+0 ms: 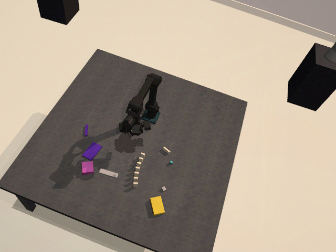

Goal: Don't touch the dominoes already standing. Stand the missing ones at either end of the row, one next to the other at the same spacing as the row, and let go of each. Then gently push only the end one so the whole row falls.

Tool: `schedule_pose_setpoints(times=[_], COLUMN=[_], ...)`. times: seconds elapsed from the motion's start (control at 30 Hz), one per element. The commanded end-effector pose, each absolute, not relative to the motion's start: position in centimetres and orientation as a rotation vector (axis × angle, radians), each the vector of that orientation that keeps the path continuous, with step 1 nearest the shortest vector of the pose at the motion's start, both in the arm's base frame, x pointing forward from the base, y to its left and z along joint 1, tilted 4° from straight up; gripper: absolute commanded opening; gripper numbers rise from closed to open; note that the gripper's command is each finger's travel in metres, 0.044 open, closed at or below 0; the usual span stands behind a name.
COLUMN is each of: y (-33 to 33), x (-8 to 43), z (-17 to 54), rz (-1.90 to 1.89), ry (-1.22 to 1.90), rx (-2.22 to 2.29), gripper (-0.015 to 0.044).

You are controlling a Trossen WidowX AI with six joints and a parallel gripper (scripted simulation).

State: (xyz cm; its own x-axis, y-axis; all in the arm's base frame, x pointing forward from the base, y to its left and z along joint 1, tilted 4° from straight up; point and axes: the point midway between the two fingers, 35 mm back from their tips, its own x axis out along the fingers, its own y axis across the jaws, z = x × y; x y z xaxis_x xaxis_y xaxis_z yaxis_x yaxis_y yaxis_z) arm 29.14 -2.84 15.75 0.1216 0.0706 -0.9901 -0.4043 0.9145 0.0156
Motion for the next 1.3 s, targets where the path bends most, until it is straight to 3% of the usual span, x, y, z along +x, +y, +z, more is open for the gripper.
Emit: schedule_pose_setpoints(times=[0.0, 1.27], y=[-3.1, -6.3], x=[29.9, 32.4], z=[14.8, 13.2], rz=[0.343, 0.353], ry=[1.324, 0.597], rx=[-0.206, 0.096], gripper=[0.0107, 0.0107])
